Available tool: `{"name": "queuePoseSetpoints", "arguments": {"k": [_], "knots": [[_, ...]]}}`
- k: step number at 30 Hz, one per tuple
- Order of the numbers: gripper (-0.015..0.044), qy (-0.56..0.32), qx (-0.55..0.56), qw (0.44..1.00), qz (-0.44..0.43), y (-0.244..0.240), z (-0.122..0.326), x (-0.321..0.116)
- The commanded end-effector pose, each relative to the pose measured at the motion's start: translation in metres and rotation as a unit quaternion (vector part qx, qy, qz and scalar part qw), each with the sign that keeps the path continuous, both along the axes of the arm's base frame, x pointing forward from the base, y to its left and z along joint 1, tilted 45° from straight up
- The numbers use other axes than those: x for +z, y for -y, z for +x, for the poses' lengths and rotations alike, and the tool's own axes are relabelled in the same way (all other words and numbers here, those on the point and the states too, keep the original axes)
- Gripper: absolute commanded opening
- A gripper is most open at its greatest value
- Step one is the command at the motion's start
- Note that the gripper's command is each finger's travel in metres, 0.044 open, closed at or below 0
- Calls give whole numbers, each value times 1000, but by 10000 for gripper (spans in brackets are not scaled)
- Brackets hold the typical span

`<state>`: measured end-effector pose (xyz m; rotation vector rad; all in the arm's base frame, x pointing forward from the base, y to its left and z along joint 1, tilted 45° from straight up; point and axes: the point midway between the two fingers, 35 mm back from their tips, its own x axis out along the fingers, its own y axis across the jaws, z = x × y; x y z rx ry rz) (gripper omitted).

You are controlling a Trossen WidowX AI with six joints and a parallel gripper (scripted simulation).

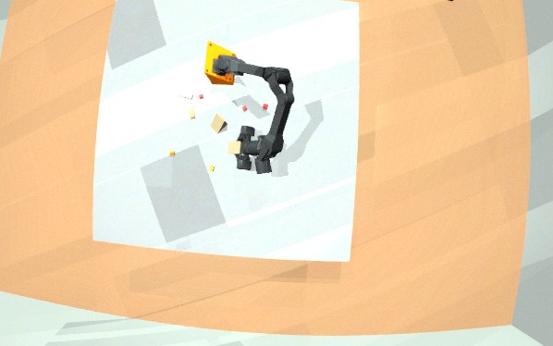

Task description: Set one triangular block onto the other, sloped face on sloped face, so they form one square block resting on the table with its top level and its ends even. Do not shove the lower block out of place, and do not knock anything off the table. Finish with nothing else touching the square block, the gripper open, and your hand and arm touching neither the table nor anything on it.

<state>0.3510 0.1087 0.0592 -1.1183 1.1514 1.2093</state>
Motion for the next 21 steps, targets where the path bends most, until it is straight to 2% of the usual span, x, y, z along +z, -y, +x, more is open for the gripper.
{"name": "queuePoseSetpoints", "arguments": {"k": [1, 5, 21], "knots": [[0, 0, 0, 1000, 0, 2, 0, 2], [0, 0, 0, 1000, 6, 2, 0, 1], [0, 8, 3, 977, 211, 33, -2, 0]]}}
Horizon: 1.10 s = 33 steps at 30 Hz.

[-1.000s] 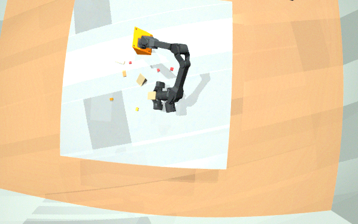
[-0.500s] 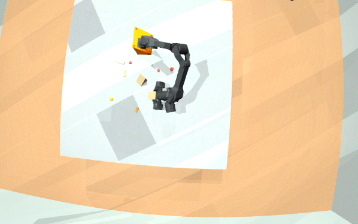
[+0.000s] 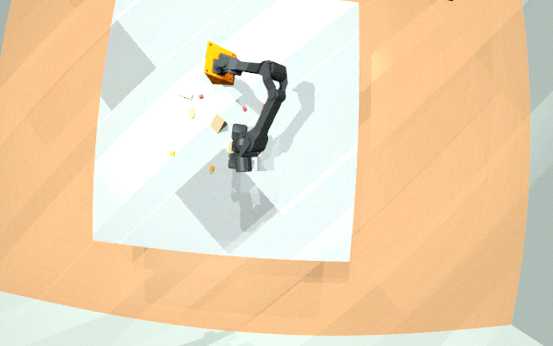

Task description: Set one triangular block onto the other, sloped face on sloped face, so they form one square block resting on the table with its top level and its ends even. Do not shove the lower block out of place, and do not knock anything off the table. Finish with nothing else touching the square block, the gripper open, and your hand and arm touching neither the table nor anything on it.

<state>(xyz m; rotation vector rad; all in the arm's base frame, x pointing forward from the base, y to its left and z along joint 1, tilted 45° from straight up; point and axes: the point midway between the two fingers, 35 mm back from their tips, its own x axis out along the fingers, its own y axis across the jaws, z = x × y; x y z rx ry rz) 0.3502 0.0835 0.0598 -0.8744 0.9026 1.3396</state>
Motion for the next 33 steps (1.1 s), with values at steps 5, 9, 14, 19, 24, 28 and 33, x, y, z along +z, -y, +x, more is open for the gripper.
{"name": "queuePoseSetpoints", "arguments": {"k": [5, 9, 14, 19, 24, 28, 33], "knots": [[0, 7, 1, 994, 112, 17, -1, -4], [0, 9, 1, 987, 163, 24, -2, -7], [0, 12, 2, 974, 226, 33, -2, -12], [0, 14, 3, 959, 285, 40, -2, -17], [0, 16, 4, 939, 342, 47, -3, -23], [0, 18, 5, 920, 391, 52, -3, -29], [0, 11, 0, 894, 449, 58, -3, -37]]}}
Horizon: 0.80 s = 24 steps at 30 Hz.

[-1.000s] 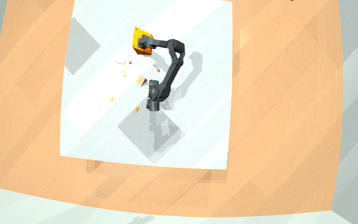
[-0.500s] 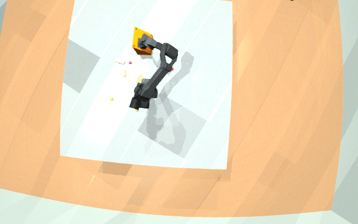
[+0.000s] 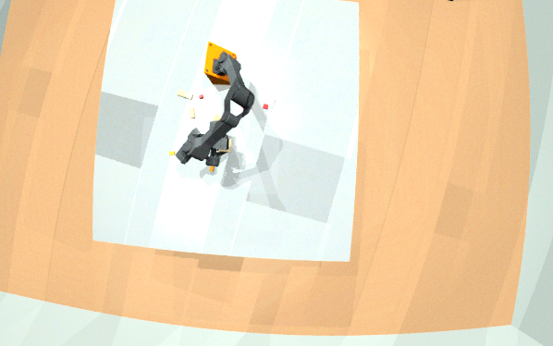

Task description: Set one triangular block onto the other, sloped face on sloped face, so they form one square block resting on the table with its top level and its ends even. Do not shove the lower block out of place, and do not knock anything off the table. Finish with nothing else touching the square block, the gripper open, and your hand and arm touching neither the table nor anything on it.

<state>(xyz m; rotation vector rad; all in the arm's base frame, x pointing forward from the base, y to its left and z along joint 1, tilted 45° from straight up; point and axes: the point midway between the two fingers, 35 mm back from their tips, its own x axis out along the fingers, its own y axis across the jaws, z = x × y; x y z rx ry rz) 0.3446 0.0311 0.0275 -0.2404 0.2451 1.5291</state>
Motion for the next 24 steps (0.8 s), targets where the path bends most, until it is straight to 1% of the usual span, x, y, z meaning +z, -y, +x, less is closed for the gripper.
{"name": "queuePoseSetpoints", "arguments": {"k": [1, 2, 3, 19, 24], "knots": [[0, -11, -7, 999, 53, 7, 2, -6], [0, -12, -8, 998, 54, 7, 2, -7], [26, -6, -1, 1000, 21, 2, 0, -2], [440, -6, -1, 1000, 21, 2, 0, -2], [440, -6, -1, 1000, 21, 2, 0, -2]]}}
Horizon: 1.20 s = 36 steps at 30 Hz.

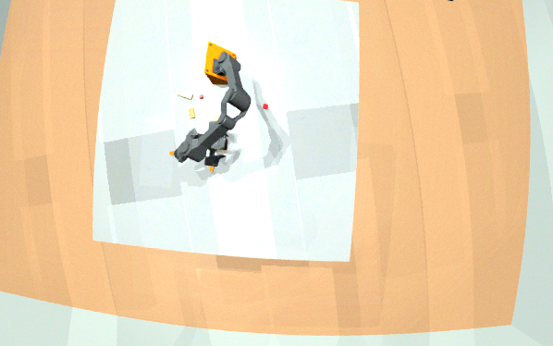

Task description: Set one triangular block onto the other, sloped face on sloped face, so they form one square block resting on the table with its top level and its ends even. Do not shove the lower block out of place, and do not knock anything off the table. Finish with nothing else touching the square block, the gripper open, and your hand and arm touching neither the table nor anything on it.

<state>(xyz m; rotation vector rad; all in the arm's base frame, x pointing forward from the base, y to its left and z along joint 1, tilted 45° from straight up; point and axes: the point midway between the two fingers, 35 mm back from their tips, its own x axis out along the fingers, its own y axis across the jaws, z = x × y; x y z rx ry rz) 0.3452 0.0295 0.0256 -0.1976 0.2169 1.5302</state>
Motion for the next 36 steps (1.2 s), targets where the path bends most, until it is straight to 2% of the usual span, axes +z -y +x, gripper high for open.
{"name": "queuePoseSetpoints", "arguments": {"k": [1, 7, 13, 20, 22, 27, 33, 36], "knots": [[440, -2, 1, 1000, -2, 0, -1, 0], [440, -6, -8, 1000, -7, 8, 0, 7], [440, -44, -84, 994, -52, 67, -8, 72], [440, -34, -78, 995, -55, 63, -6, 70], [440, -55, -31, 992, -109, 47, -12, 65], [440, -92, 67, 933, -342, 11, -23, 50], [440, -38, 21, 821, -570, -13, -6, 62], [440, -19, -7, 796, -605, -18, 0, 70]]}}
